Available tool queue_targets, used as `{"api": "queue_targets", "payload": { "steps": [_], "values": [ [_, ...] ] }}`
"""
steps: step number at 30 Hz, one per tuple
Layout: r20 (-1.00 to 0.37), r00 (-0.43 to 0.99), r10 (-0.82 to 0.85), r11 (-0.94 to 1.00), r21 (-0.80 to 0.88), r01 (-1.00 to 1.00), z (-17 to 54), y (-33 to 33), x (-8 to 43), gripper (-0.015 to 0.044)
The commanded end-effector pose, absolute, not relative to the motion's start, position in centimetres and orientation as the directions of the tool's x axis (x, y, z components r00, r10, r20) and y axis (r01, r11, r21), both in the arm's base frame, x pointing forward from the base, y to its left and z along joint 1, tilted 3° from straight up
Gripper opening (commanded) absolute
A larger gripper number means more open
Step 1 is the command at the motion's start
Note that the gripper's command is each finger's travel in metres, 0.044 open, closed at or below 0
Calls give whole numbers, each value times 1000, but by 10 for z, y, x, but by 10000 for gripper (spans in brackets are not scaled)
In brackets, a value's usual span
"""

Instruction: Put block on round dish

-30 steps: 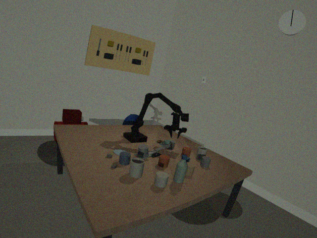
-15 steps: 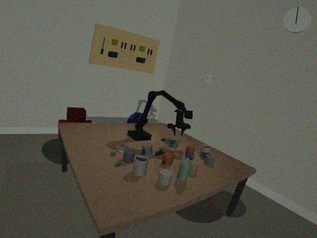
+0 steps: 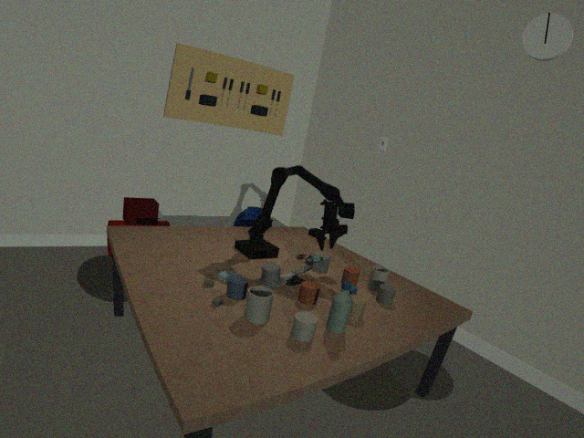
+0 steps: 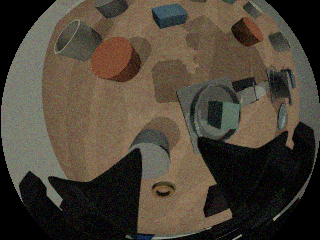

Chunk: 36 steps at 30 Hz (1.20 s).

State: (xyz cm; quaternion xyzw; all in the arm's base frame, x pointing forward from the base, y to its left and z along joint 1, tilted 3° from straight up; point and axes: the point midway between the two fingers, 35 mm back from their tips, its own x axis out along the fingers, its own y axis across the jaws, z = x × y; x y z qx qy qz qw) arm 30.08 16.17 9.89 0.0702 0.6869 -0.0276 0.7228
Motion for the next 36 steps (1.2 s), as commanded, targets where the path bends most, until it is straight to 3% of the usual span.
{"api": "queue_targets", "payload": {
  "steps": [1, 17, 36],
  "values": [
    [-998, 52, 45, 999, 44, -10, 101, 155, 302, 260],
    [-1000, 27, 11, 849, -5, -528, 107, 127, 306, 260],
    [-1000, -15, -25, 356, 5, -934, 114, 93, 308, 260]
  ]
}}
